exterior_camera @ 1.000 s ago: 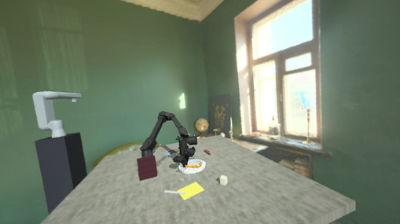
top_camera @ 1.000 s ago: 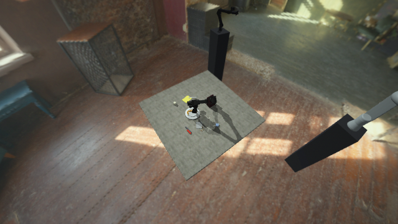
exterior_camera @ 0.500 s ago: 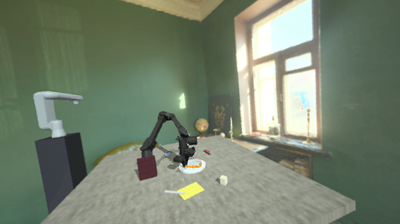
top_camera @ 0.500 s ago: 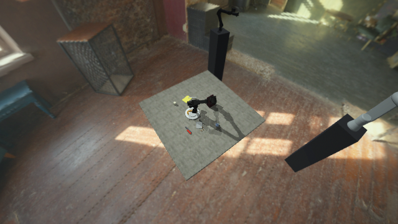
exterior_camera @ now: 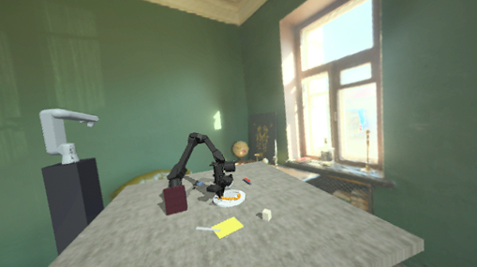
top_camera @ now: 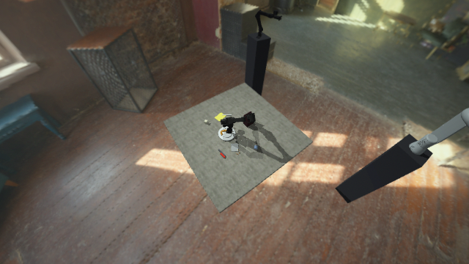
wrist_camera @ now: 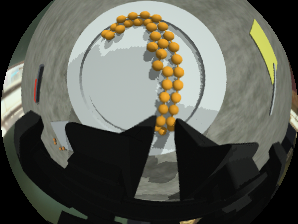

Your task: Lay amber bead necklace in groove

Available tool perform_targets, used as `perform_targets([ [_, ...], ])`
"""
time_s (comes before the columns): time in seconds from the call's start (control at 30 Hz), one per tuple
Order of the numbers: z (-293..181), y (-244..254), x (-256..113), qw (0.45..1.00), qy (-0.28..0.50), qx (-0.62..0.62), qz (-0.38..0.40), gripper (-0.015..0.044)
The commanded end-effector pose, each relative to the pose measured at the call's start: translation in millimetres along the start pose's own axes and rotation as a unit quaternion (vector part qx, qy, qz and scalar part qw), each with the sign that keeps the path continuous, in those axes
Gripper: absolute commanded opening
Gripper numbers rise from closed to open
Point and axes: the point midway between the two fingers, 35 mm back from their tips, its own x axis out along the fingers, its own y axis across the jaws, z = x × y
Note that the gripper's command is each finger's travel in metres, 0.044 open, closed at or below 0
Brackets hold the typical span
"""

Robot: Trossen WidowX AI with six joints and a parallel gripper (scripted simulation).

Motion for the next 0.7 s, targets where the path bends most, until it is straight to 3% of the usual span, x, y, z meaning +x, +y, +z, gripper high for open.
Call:
perform_targets([
  [0.0,-1.4,14.6,-2.0,1.000,-0.002,-0.002,0.004,0.0000],
  [0.53,-3.0,23.0,2.2,1.000,-0.001,-0.002,0.004,0.0000],
  [0.67,-1.7,22.0,-0.9,1.000,-0.004,-0.003,0.003,0.0105],
])
